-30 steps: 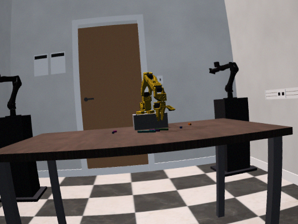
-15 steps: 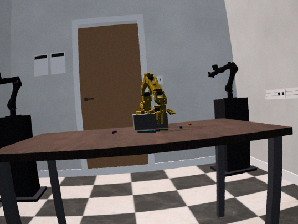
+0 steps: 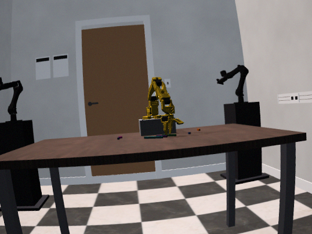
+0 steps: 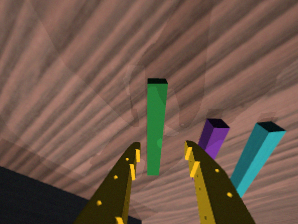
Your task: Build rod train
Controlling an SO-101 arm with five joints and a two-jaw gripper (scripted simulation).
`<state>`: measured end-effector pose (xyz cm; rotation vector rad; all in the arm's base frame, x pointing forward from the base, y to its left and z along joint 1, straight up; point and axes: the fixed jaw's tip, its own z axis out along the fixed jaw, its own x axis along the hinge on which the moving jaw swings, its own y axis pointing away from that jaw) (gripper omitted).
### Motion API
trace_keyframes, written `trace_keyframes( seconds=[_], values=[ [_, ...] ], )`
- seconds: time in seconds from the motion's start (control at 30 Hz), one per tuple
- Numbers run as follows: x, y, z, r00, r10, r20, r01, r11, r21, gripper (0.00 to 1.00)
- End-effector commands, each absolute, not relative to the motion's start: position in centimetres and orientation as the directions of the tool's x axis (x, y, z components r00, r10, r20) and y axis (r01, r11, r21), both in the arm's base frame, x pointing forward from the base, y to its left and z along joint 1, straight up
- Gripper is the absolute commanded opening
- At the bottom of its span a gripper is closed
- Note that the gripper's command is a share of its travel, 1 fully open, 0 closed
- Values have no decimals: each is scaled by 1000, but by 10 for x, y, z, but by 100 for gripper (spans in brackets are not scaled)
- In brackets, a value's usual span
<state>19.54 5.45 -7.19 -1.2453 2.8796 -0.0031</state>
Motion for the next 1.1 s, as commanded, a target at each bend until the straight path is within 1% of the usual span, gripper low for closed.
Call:
trace_keyframes(
  seconds=[0.0, 0.27, 0.3, 1.07],
  values=[
    [196, 57, -77, -684, -730, -8, -730, 684, -5, 19],
    [196, 57, -78, -684, -730, -8, -730, 684, -5, 19],
    [195, 57, -83, -683, -730, 5, -730, 683, 3, 19],
    [195, 57, -83, -683, -730, 5, -730, 683, 3, 18]
  ],
)
